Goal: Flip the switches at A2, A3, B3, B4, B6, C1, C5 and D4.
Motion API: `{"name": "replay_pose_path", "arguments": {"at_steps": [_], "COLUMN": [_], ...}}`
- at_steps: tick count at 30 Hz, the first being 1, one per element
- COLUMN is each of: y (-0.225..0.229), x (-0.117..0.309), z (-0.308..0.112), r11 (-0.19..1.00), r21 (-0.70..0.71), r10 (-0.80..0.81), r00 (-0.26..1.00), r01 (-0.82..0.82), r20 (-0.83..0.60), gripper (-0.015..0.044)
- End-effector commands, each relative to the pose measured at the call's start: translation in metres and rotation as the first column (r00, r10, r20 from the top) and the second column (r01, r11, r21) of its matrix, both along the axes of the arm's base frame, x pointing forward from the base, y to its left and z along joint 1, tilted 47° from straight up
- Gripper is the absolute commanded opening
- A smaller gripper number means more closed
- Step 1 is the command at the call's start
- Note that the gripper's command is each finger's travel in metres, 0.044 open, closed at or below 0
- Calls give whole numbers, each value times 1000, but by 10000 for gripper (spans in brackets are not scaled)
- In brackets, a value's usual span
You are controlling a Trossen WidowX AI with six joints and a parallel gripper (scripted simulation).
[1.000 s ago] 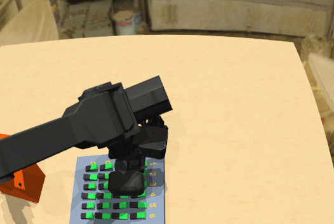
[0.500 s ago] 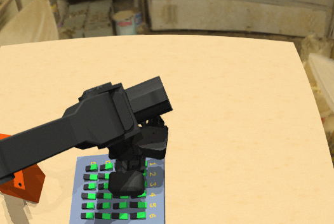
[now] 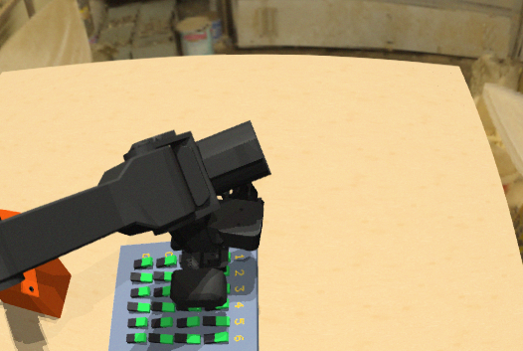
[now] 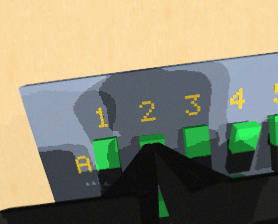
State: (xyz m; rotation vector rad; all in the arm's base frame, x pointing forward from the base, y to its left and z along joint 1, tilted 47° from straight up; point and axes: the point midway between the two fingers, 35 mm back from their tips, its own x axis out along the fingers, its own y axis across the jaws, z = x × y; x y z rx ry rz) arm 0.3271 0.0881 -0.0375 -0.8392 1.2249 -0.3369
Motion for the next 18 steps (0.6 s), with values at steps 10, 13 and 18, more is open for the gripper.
{"name": "replay_pose_path", "arguments": {"at_steps": [10, 13, 18], "y": [-2, -2, -2], "x": [1, 1, 1], "z": [-1, -2, -2], "r11": [1000, 1000, 1000], "r21": [-5, -5, -5], "r10": [3, 3, 3], "r00": [1000, 1000, 1000], "r01": [-3, -3, -3], "r20": [-2, -2, -2], "gripper": [0, 0, 0]}}
